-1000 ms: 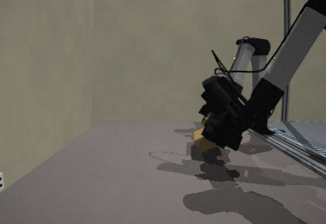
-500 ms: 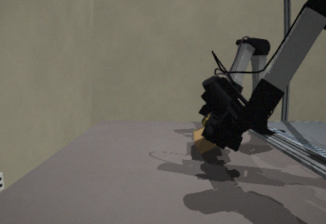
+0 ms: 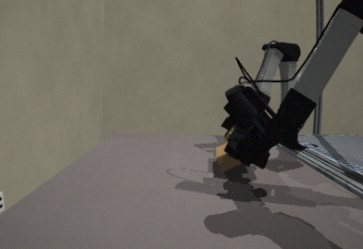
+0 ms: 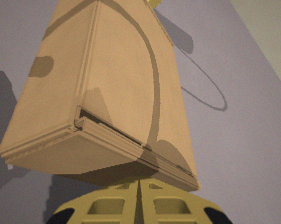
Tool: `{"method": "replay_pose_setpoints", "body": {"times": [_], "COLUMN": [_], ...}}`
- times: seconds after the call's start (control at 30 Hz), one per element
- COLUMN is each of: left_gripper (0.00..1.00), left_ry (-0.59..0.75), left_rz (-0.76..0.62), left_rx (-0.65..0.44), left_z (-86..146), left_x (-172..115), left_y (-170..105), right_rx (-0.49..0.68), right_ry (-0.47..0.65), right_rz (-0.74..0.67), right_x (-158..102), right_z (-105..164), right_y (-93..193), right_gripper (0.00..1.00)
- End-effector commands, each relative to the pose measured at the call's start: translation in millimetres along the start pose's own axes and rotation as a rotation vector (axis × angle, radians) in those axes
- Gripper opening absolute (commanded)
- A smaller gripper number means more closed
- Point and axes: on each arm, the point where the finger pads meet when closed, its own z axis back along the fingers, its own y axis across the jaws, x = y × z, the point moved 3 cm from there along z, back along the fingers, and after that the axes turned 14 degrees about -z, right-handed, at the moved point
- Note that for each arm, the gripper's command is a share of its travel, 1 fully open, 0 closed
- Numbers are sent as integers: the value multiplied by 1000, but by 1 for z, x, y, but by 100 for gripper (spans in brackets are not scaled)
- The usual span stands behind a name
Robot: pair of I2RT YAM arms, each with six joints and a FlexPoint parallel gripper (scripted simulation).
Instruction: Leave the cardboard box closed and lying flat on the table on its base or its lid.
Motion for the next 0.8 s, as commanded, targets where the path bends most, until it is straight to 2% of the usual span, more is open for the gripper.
{"method": "replay_pose_setpoints", "body": {"times": [0.0, 0.33, 0.63, 0.67, 0.77], "left_gripper": [0, 0, 0, 0, 0], "left_ry": [-51, -52, -51, -39, -39], "left_rz": [-32, -45, -36, -10, -15], "left_rx": [-6, 5, -3, -1, 3], "left_z": [-9, -9, -10, -11, -10], "left_x": [9, 10, 8, 3, 4], "left_y": [-5, 1, -4, -14, -12], "right_rx": [21, 17, 20, 20, 20], "right_ry": [-28, -33, -29, -53, -53], "right_rz": [22, 27, 23, 53, 53], "right_x": [4, 5, 2, 6, 6], "right_z": [-6, -7, -7, -14, -13], "right_y": [7, 5, 7, -1, -1], "right_gripper": [0, 0, 0, 0, 0]}}
